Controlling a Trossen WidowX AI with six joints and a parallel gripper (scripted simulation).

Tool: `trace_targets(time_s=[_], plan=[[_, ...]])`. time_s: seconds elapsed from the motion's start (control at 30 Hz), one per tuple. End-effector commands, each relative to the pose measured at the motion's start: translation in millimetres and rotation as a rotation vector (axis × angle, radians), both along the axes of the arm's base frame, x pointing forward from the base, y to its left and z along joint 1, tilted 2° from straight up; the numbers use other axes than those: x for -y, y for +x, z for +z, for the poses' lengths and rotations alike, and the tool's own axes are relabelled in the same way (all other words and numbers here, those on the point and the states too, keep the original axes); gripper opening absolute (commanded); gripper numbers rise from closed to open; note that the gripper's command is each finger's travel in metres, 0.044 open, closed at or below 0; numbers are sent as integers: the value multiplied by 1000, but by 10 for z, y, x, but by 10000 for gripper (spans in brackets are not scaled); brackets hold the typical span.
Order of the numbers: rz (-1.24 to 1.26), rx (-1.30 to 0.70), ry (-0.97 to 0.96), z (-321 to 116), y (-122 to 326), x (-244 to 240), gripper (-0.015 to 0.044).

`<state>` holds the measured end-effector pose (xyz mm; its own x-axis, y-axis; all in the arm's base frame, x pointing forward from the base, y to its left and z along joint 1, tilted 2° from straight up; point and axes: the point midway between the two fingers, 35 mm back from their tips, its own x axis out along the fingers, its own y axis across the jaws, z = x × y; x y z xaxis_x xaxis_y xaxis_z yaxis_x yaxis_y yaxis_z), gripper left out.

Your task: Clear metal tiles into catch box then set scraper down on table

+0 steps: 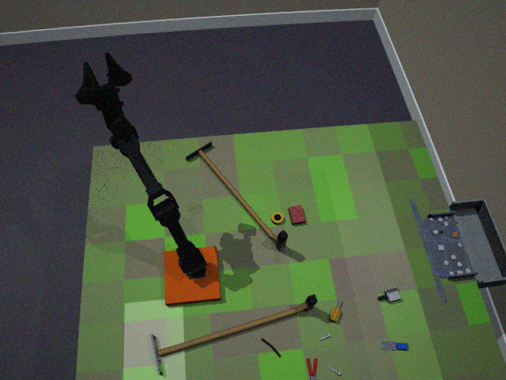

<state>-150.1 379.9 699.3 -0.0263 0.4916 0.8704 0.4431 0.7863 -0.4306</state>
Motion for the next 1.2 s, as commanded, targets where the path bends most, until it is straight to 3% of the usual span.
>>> trace_targets(time_s=[0.0, 0.5, 1.17], plan=[[-2, 5, -2, -22, -77, -1, 440], [9, 29, -15, -114, -337, -26, 440], [294, -98, -328, -311, 56, -256, 440]])
